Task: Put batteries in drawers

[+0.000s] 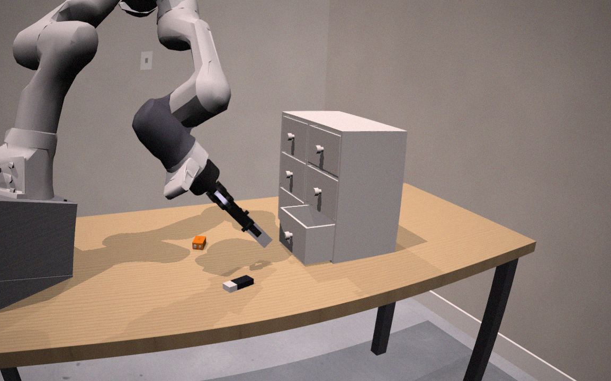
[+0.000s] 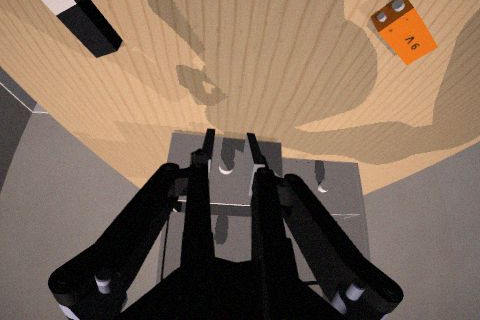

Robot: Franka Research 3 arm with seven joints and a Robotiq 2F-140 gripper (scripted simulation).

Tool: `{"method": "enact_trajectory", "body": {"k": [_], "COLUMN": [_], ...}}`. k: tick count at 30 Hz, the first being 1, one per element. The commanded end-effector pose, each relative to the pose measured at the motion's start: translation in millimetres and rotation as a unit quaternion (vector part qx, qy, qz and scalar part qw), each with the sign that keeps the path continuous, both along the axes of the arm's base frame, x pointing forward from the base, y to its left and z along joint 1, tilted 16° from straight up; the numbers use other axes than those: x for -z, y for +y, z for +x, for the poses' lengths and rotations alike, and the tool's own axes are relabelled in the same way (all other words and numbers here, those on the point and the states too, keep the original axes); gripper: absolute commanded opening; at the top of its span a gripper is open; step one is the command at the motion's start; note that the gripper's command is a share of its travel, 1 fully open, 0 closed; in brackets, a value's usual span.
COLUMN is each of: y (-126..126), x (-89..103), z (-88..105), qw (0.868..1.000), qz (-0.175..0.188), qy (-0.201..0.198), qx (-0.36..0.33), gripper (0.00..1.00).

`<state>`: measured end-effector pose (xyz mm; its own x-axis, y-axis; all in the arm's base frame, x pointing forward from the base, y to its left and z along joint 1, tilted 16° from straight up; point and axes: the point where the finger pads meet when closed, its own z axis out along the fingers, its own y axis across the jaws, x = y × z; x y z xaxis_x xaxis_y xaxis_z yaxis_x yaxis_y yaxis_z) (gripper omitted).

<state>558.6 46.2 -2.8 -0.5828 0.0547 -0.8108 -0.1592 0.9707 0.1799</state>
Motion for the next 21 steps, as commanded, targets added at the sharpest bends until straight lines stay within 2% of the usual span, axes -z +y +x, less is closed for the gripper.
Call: {"method": "enact_trajectory", "body": {"k": [1,5,9,13,21], "y": [2,0,-5,-7,-17], "x": [-4.5,-11.2,-26.0,-31.6,-62.9], "z": [1.4,-4.3,-17.1,-21.9,-48.7], "qw": [1.0,1.0,1.0,1.0,1.0], "qz": [0.0,0.005,0.008,-0.002,-0.006], "qy": [-0.008,-0.01,-0.018,-0.02,-0.02], "qx": [-0.003,0.001,0.002,0.002,0.002], "gripper": [0.2,0.2,0.2,0.2,0.2]}}
